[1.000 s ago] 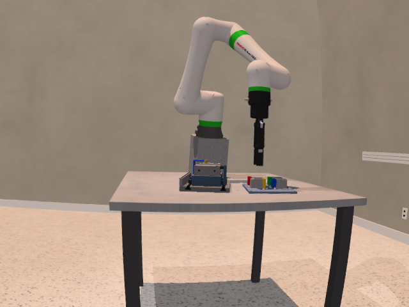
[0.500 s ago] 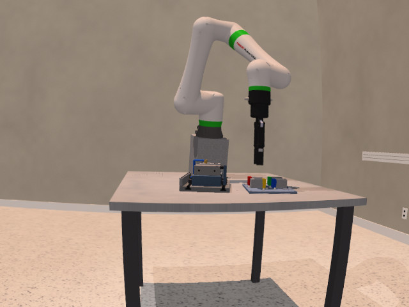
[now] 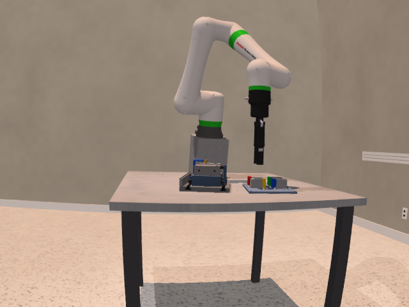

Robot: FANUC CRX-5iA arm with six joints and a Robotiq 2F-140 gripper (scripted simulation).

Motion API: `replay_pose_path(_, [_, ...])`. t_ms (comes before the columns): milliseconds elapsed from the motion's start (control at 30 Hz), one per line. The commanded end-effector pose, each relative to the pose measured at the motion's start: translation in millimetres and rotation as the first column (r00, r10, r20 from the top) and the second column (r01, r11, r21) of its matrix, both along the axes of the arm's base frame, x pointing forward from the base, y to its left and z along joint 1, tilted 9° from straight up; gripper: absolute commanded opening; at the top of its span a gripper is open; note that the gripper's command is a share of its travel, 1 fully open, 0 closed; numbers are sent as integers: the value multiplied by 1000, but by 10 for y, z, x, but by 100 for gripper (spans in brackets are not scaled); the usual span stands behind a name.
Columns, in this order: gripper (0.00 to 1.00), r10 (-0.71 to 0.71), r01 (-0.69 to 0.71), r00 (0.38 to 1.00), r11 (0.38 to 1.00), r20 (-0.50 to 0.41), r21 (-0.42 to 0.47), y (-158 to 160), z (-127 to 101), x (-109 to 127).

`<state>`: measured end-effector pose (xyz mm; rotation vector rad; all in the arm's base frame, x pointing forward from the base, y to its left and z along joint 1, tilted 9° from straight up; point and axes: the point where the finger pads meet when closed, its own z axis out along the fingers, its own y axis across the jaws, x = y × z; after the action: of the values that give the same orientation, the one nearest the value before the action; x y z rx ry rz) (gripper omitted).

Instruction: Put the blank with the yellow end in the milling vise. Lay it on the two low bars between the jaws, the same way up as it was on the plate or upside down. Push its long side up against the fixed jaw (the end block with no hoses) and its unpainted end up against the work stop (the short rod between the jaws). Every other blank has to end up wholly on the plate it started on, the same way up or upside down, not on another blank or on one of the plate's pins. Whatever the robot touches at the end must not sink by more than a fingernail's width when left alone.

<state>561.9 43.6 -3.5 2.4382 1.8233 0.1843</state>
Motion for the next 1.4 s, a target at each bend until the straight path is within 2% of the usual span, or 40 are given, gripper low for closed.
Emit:
replay_pose_path(0, [53, 0, 0, 1000, 1000, 2, 0, 2, 13, 5])
replay_pose_path(167, [53, 0, 0, 1000, 1000, 2, 0, 2, 15, 4])
replay_pose_path(767, [53, 0, 0, 1000, 1000, 2, 0, 3, -290, 49])
replay_pose_path(1233, [53, 0, 0, 1000, 1000, 2, 0, 5, -705, 114])
replay_pose_path(1367, [53, 0, 0, 1000, 1000, 2, 0, 5, -673, 106])
